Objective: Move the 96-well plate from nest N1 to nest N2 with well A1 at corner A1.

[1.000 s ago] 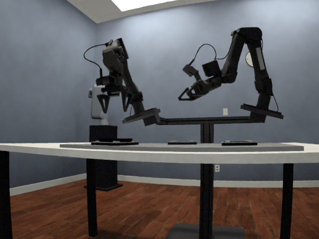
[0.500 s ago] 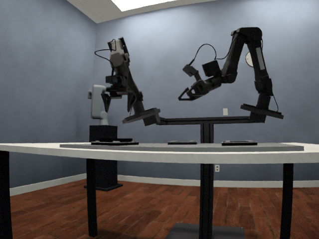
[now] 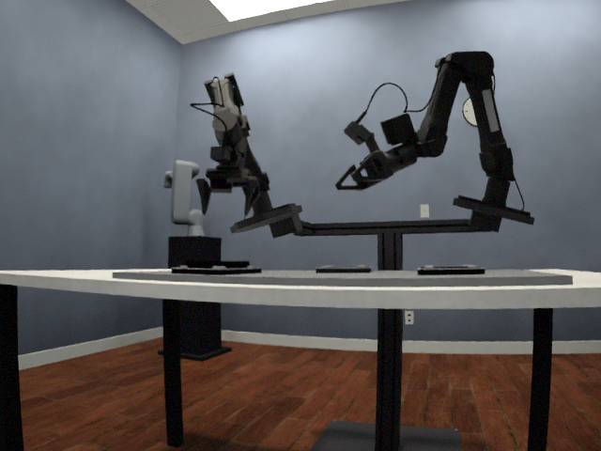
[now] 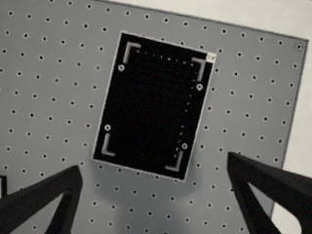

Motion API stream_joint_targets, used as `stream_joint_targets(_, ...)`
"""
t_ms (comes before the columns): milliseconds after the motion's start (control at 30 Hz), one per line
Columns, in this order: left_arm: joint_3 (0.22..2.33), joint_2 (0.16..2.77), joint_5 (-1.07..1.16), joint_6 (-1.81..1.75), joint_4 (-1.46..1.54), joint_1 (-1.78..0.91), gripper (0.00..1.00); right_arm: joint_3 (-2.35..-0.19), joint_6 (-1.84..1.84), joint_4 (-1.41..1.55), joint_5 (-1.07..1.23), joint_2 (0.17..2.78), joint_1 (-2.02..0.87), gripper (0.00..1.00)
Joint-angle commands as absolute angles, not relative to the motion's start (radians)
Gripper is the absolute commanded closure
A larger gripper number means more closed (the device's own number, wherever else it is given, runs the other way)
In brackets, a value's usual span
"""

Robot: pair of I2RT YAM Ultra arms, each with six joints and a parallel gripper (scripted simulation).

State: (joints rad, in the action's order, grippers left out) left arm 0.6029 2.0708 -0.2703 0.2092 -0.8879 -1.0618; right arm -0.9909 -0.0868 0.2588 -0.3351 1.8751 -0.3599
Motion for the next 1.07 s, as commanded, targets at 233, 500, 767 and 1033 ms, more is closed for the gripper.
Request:
stream_joint_targets(233, 0.607, 2.063, -0.267, 0.211, -0.893, -1.068, 0.00, -0.990, -0.105, 0.223, -0.333, 1.852, -0.371, 0.00)
stream_joint_targets(500, 0.607, 2.063, -0.267, 0.211, -0.893, -1.068, 0.00, -0.990, -0.105, 0.223, -0.333, 1.852, -0.371, 0.00)
stream_joint_targets(767, 0.607, 2.063, -0.267, 0.211, -0.893, -1.068, 0.00, -0.990, -0.105, 0.223, -0.333, 1.852, -0.371, 0.00)
stream_joint_targets(1033, 0.607, 2.063, -0.267, 0.211, -0.893, -1.068, 0.00, -0.990, -0.105, 0.223, -0.333, 1.852, -0.371, 0.00)
